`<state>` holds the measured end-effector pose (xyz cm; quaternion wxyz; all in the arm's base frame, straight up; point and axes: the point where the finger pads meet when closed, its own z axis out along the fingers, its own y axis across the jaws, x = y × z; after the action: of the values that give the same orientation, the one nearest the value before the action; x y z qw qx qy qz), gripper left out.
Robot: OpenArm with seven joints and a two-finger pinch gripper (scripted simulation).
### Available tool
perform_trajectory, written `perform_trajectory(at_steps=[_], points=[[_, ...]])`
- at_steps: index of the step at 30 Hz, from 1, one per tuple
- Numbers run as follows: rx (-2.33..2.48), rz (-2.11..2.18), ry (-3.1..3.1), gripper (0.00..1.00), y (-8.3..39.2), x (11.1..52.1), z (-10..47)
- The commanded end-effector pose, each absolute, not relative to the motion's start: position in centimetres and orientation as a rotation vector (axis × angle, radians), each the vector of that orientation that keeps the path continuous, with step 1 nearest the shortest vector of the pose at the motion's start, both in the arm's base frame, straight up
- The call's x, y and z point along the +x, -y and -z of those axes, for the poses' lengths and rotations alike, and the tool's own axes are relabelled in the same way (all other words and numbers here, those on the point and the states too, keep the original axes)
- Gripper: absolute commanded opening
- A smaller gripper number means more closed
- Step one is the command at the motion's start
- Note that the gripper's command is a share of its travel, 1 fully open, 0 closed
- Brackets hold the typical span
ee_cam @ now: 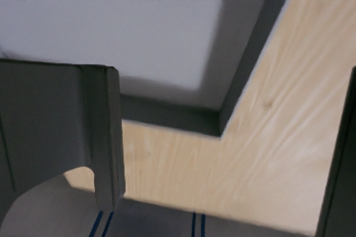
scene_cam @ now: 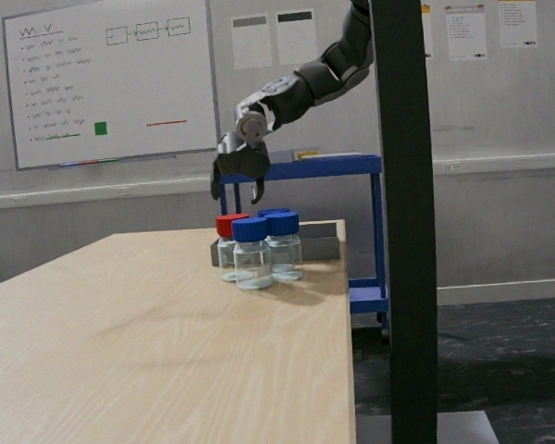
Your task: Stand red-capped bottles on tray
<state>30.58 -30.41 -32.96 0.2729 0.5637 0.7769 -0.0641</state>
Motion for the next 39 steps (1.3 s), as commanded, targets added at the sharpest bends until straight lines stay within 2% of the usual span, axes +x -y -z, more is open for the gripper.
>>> perform_trajectory(at_steps=[1,9,19,26,36,39], points=[[1.561,0.145,-2.157,0.42,29.4,30.2,32.9],[1.574,0.118,-2.184,0.42,28.7,30.3,32.8],[1.518,-0.178,-2.512,0.42,21.2,29.8,29.1],[1.518,-0.178,-2.512,0.42,21.2,29.8,29.1],[1.240,-0.464,-2.841,0.42,14.7,27.4,24.0],[1.240,-0.464,-2.841,0.42,14.7,27.4,24.0]])
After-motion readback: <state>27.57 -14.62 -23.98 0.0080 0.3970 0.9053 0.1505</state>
